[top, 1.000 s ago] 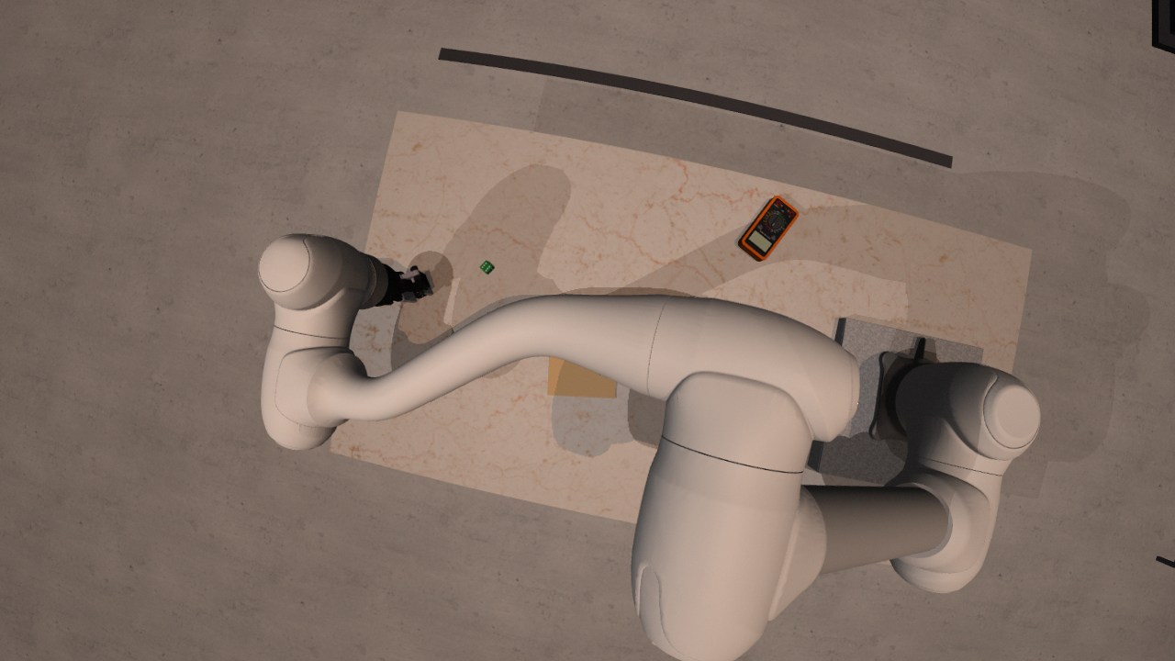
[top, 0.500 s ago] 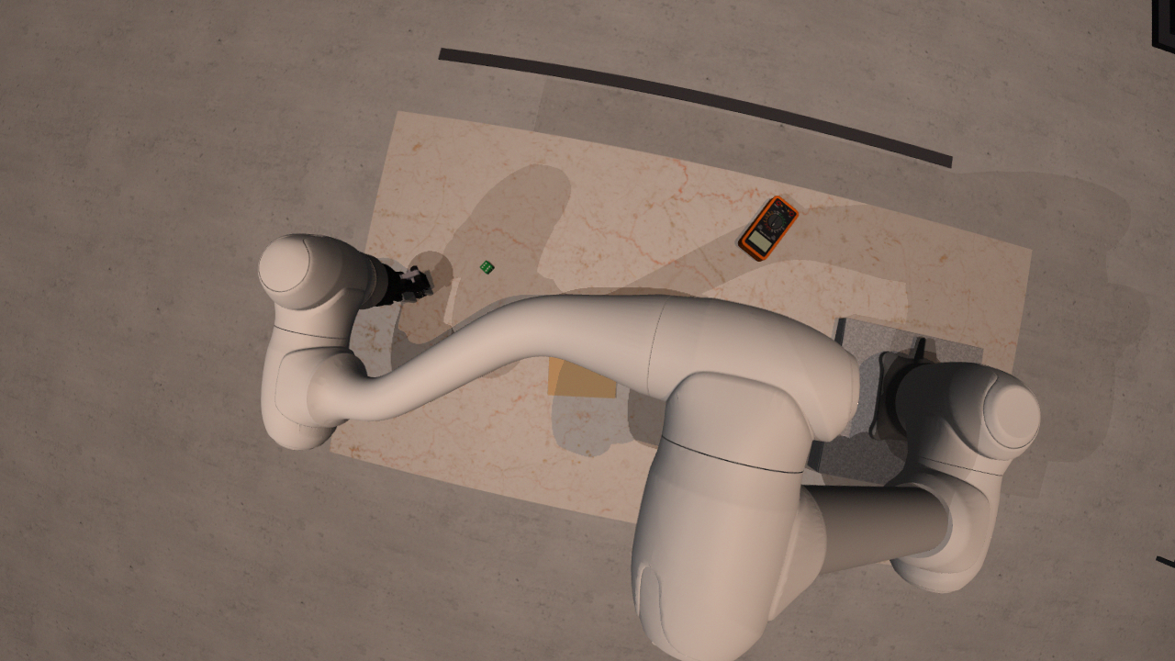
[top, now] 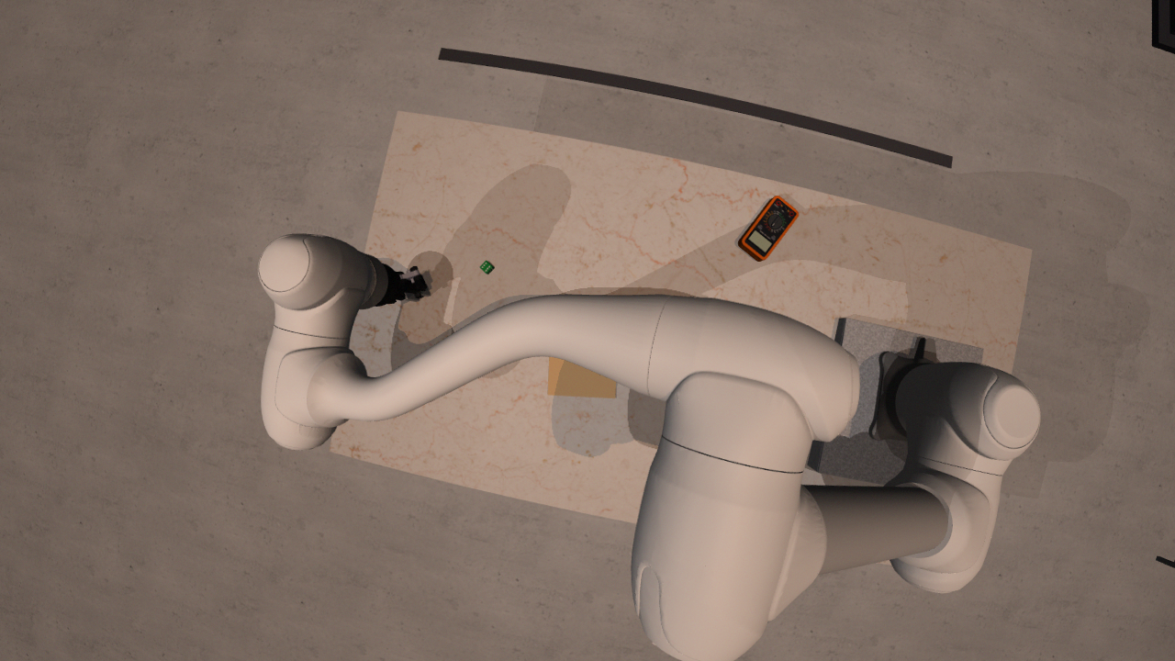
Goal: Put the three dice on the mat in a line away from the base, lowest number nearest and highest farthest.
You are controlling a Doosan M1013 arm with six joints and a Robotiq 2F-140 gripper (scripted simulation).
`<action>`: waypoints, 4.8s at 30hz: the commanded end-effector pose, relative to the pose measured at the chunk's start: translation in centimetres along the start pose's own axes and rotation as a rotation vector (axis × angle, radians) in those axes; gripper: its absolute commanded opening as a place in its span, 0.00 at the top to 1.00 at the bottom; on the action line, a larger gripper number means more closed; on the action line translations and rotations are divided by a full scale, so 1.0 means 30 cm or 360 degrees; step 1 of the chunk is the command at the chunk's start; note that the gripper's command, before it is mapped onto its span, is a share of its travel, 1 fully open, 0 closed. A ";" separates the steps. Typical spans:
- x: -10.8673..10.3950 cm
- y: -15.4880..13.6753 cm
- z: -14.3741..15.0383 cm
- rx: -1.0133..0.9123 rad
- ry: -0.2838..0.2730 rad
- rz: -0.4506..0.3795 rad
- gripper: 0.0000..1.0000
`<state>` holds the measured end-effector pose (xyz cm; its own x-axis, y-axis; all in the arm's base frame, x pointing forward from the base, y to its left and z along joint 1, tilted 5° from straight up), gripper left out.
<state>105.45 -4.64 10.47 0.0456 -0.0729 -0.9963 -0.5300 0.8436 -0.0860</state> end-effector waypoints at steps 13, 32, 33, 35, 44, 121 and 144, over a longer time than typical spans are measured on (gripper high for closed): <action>-0.006 -0.001 0.001 0.0000 -0.0003 -0.0001 0.82; -0.153 0.000 0.001 0.0000 -0.0003 -0.0001 0.82; -0.179 0.000 0.001 0.0000 -0.0003 -0.0001 0.82; -0.229 0.000 0.001 0.0000 -0.0003 -0.0001 0.82; -0.334 0.000 0.001 0.0000 -0.0003 -0.0001 0.82; -0.230 0.974 -1.021 0.0810 -0.0003 0.0000 0.82; -0.032 0.976 -1.019 0.0810 -0.0003 0.0000 0.82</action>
<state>63.96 3.86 8.87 0.0463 -0.0729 -0.9963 -0.0504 0.9959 -0.0752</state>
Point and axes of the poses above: the point where the finger pads meet when closed, its own x axis out along the fingers, its own z axis across the jaws, y = z × x, the point moved 7 cm from there along -x, back along the fingers
